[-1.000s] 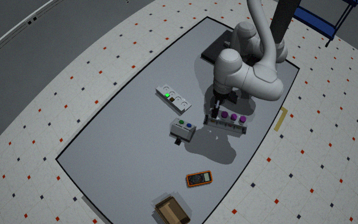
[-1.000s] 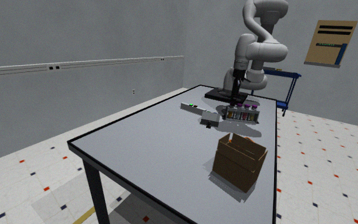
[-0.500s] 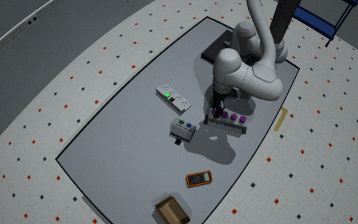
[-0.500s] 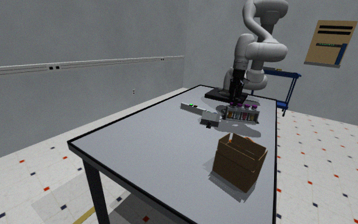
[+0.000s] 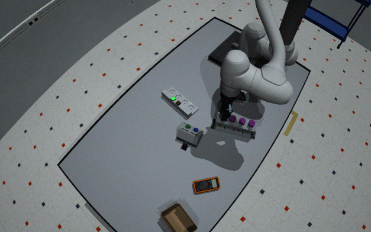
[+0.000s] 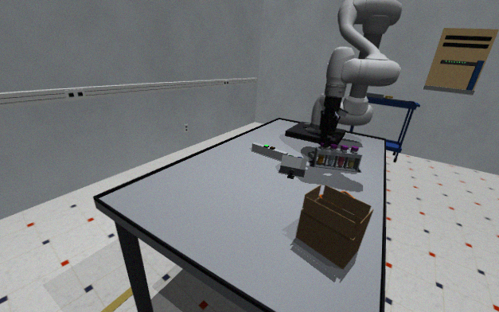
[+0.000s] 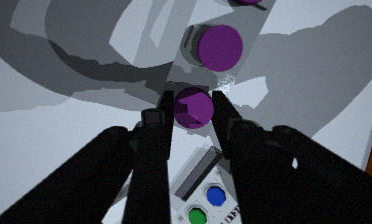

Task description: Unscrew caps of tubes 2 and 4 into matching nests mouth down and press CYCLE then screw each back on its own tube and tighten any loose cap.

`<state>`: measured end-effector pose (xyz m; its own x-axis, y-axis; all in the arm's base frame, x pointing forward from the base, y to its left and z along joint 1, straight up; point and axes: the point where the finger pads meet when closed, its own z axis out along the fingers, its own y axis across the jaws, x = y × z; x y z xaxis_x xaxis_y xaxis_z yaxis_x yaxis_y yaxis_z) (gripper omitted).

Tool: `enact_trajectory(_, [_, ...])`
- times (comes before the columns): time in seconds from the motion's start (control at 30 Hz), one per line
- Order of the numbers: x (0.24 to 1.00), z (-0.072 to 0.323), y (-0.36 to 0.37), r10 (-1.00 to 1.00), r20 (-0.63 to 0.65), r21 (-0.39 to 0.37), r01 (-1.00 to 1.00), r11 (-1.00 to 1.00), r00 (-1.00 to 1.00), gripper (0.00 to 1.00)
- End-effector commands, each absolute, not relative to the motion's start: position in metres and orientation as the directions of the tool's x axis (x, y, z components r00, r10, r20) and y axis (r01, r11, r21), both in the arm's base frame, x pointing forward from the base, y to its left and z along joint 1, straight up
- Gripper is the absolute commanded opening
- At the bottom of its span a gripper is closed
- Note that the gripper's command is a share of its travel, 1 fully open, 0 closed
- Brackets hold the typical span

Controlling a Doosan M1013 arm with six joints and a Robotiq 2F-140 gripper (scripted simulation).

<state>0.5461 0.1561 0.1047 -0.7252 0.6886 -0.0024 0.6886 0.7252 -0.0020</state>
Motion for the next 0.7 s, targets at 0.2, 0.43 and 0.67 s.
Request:
enact_trajectory(0.2, [0.5466,0.1054,0.1563,0.819,-0.003,0.0,0.819,0.574,-0.574,0.3])
enact_trajectory(0.43, [0.5466,0.1054,0.1563,0.929,-0.003,0.0,0.929,0.369,-0.369,0.3])
enact_trajectory(0.67, [0.5466,0.1053,0.1563,0.978,-0.002,0.001,0.978,0.21,-0.21,0.3])
